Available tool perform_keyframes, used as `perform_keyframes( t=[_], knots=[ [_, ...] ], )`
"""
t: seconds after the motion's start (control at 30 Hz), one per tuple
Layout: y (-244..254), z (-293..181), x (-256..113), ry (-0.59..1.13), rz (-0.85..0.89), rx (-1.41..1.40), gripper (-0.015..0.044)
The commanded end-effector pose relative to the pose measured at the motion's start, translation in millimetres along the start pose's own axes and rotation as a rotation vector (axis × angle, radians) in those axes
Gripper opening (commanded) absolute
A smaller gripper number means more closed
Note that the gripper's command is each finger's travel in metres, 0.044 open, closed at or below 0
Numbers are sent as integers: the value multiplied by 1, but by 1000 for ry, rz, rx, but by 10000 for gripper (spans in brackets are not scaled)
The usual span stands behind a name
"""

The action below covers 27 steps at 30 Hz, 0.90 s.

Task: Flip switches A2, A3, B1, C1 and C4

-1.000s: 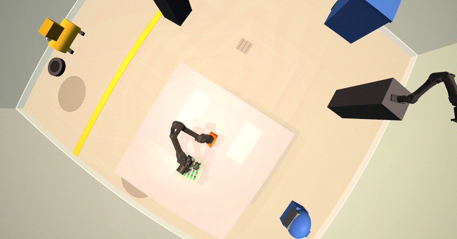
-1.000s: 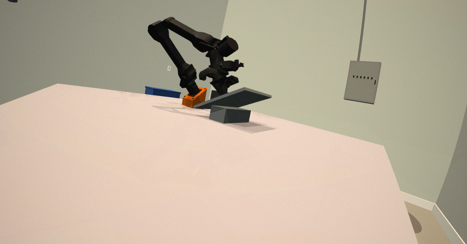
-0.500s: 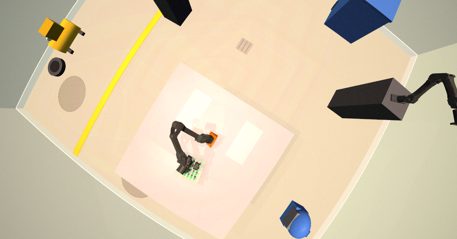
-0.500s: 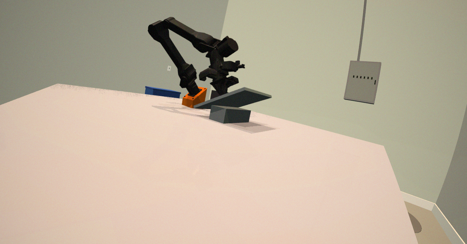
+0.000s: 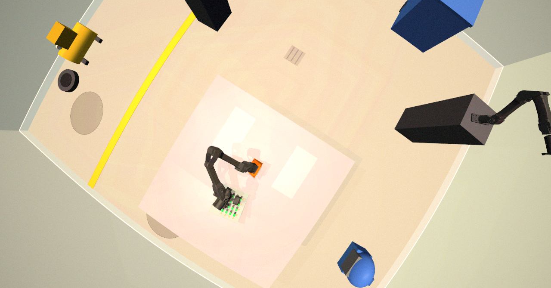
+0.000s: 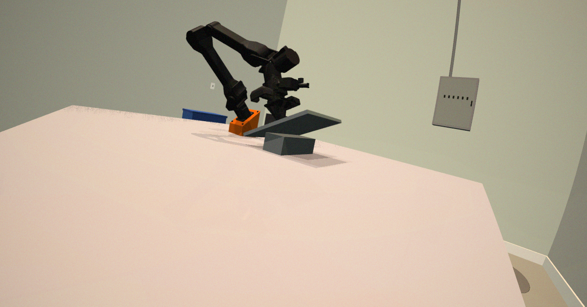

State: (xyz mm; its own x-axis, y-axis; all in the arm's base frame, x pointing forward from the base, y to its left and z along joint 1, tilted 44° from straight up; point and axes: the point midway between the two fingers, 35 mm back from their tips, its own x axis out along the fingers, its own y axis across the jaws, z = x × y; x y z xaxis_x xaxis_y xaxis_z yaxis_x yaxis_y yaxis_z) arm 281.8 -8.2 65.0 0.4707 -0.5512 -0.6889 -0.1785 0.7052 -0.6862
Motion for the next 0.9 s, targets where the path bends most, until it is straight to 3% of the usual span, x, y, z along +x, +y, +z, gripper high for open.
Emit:
perform_keyframes(
  t=[0.0,0.23,0.5,0.7,0.87],
  knots=[
    [1,0,1,-1,4,-5,0],
    [2,3,-62,27,8,-6,0],
    [3,4,-64,27,8,-6,0],
    [46,31,-70,26,10,-4,0],
    [48,32,-70,26,10,-4,0]
  ],
)
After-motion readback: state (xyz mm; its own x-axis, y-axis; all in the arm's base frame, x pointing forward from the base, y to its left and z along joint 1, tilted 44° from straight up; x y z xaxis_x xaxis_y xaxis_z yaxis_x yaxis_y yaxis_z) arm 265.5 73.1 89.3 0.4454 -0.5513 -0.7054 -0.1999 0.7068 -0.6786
